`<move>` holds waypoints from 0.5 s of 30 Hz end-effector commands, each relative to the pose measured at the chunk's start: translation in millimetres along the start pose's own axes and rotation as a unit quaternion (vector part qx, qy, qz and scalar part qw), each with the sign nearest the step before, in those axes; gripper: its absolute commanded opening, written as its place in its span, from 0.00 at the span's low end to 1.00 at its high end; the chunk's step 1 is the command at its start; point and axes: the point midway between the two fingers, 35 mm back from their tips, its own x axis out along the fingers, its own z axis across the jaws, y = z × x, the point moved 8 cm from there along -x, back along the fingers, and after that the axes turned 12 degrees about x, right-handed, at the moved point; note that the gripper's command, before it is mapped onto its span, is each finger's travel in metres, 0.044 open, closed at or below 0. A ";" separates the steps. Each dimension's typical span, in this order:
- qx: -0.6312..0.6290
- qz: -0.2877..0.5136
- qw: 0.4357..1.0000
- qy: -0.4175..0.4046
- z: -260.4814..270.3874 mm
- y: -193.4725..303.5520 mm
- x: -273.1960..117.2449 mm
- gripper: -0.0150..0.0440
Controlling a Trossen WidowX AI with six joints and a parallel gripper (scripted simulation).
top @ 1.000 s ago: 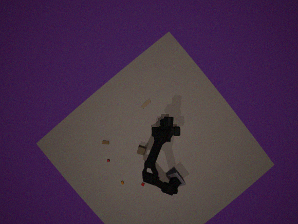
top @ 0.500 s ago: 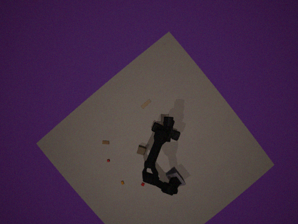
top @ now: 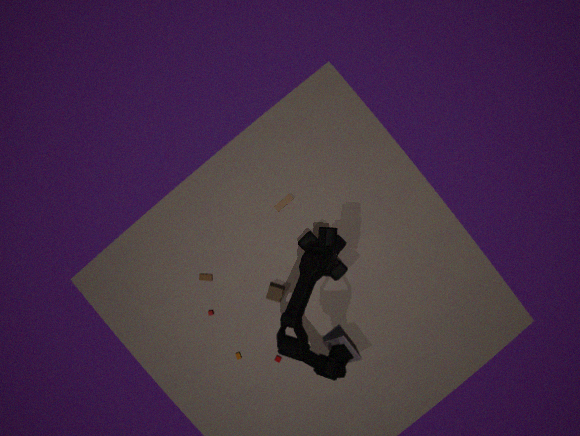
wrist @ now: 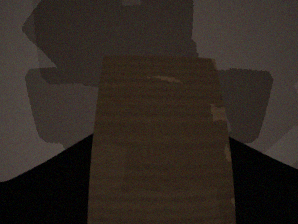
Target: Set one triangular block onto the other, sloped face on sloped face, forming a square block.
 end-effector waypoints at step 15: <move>0.225 -0.002 0.974 0.000 0.7 0.0 -0.3 0.25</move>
